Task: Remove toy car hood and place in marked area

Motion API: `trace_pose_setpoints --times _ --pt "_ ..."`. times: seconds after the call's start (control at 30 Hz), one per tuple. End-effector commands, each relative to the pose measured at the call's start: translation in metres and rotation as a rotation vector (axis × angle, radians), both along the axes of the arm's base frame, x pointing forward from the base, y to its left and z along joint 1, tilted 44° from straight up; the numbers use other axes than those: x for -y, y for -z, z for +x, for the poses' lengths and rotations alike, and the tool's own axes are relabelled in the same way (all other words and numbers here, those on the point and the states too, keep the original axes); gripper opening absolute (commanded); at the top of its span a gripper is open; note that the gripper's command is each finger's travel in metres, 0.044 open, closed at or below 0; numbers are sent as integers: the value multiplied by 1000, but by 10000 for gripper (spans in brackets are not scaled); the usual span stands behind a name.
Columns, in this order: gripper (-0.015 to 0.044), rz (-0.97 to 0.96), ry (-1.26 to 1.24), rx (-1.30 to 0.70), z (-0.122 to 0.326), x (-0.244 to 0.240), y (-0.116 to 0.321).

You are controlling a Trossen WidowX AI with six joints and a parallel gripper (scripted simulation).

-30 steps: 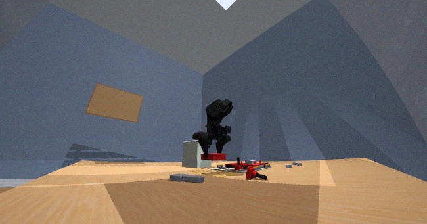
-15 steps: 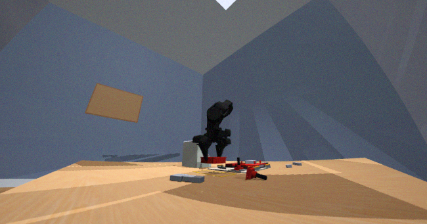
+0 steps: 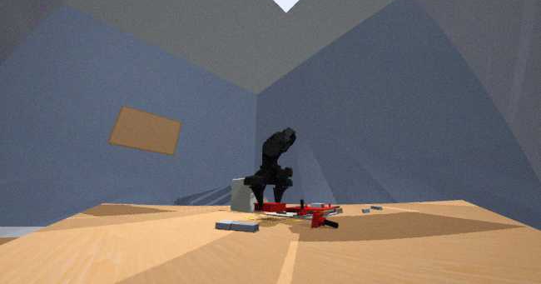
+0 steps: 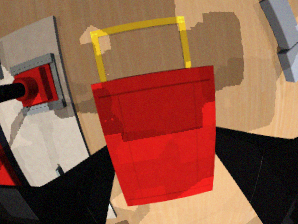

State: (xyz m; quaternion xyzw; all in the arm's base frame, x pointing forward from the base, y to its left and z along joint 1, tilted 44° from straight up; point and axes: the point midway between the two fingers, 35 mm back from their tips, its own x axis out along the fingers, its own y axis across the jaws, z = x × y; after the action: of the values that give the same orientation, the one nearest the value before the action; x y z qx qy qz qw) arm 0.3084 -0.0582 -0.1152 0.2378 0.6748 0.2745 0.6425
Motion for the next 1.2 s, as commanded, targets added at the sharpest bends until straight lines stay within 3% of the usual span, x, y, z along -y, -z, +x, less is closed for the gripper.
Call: trace_pose_setpoints --times 0.0,1.17 --pt "0 3 4 -1 -1 -3 3" --pt "0 4 4 -1 -2 -15 15"
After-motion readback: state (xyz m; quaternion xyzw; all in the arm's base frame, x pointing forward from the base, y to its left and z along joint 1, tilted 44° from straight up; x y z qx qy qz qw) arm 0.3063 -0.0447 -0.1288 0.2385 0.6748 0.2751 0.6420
